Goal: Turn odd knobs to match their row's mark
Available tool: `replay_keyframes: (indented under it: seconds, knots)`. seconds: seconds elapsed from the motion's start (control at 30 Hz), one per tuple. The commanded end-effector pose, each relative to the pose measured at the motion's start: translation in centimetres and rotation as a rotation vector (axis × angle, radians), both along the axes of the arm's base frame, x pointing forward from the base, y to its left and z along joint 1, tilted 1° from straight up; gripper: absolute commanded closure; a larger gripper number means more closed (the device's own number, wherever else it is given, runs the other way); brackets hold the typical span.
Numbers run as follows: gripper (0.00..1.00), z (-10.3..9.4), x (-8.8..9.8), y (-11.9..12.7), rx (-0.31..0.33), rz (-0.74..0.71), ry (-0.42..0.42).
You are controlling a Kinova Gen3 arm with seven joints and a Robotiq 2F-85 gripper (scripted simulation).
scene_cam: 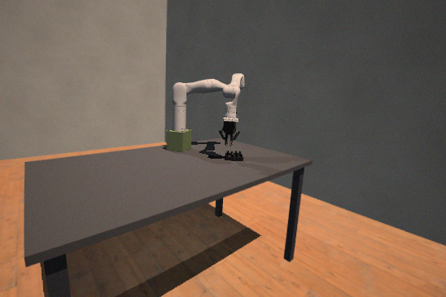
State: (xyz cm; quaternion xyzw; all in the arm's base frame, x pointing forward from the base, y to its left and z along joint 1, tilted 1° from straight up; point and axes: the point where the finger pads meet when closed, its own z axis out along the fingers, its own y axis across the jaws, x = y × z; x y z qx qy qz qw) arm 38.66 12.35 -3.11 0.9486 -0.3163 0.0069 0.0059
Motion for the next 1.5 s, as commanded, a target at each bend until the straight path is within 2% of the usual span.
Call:
replay_keyframes:
  seconds: [0.0, 0.73, 1.47]
  knots:
    - [0.81, 0.1, 0.0, 0.0, 0.001, 0.0, -0.001]
    - [0.81, -0.2, 0.0, 0.0, 0.001, 0.0, -0.001]
    - [0.81, -2.4, 0.1, 0.0, 0.001, 0.0, -0.001]
